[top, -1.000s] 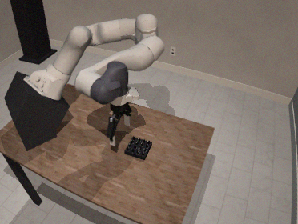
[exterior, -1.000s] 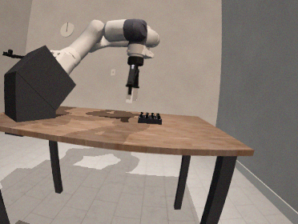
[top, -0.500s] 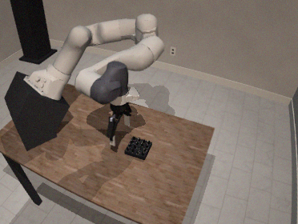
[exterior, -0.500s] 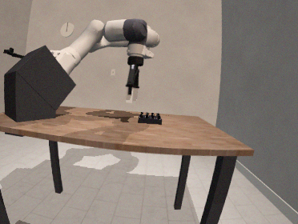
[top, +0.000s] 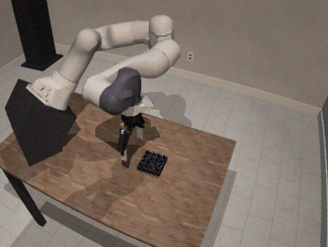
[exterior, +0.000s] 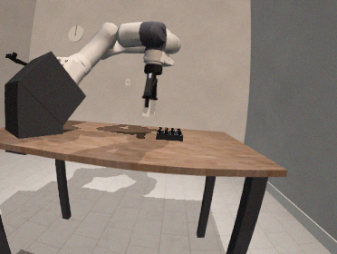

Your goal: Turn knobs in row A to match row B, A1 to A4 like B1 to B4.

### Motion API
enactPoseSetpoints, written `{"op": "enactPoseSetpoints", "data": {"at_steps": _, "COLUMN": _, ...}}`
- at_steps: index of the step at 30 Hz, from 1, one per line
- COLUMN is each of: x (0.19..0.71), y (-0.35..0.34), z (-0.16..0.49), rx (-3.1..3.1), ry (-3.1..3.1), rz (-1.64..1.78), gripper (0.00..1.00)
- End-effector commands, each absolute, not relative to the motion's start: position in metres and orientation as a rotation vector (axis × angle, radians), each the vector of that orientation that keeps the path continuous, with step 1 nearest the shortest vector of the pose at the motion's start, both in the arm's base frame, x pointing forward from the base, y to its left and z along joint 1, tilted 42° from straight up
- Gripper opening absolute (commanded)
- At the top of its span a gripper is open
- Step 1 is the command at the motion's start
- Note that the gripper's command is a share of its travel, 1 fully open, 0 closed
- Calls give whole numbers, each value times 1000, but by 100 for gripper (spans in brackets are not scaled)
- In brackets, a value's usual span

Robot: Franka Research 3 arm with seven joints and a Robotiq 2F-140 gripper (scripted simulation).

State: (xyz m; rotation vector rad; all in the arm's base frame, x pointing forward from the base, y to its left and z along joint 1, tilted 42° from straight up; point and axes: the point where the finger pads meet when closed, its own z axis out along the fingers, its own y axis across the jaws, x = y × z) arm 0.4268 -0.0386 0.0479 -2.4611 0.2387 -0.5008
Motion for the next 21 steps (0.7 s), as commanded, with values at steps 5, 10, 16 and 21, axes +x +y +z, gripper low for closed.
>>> {"op": "enactPoseSetpoints", "data": {"at_steps": 5, "x": 427, "y": -37, "z": 50, "rx": -2445, "ry": 306, "rz": -473, "gripper": 100}}
{"op": "enactPoseSetpoints", "data": {"at_steps": 10, "x": 432, "y": -34, "z": 58, "rx": -2398, "ry": 491, "rz": -408, "gripper": 100}}
{"op": "enactPoseSetpoints", "data": {"at_steps": 16, "x": 435, "y": -33, "z": 62, "rx": -2370, "ry": 583, "rz": -375, "gripper": 100}}
{"op": "enactPoseSetpoints", "data": {"at_steps": 21, "x": 436, "y": -32, "z": 64, "rx": -2355, "ry": 630, "rz": -358, "gripper": 100}}
